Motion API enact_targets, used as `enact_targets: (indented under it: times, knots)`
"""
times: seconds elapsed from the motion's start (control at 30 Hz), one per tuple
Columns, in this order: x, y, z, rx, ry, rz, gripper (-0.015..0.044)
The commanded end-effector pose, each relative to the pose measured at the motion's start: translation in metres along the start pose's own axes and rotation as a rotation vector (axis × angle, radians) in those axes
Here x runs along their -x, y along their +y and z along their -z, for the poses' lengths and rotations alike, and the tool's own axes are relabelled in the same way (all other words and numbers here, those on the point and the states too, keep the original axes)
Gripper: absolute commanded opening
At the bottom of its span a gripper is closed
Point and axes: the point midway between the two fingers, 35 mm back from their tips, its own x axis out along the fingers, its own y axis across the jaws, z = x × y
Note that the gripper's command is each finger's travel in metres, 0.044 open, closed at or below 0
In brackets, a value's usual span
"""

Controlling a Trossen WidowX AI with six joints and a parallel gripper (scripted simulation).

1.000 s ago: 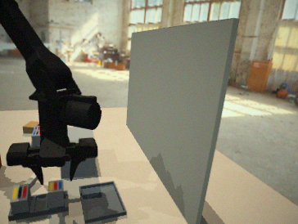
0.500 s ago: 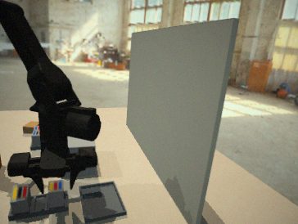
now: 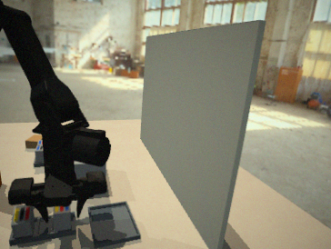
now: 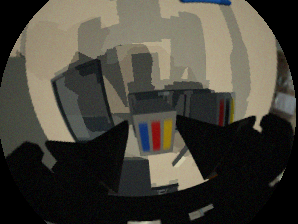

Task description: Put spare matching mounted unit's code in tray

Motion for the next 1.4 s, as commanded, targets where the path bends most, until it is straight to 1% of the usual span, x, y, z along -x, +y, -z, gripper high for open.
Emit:
enact_targets:
  times: [0.0,0.17,0.33,0.47,0.77,0.83,1.13,1.37]
  knots:
    - [0.0,0.0,0.0,0.0,0.0,0.0,0.0274]
    - [0.0,0.0,0.0,0.0,0.0,0.0,0.0142]
    - [0.0,0.0,0.0,0.0,0.0,0.0,0.0109]
    - [0.0,0.0,0.0,0.0,0.0,0.0,0.0004]
    - [0.001,0.0,0.0,0.0,0.0,0.0,0.0]
    - [0.01,0.001,-0.001,-0.001,0.0,0.0,0.0]
    - [0.074,0.001,-0.001,-0.004,-0.001,0.0,0.0]
    - [0.079,0.0,0.0,-0.004,-0.002,0.0,0.0]
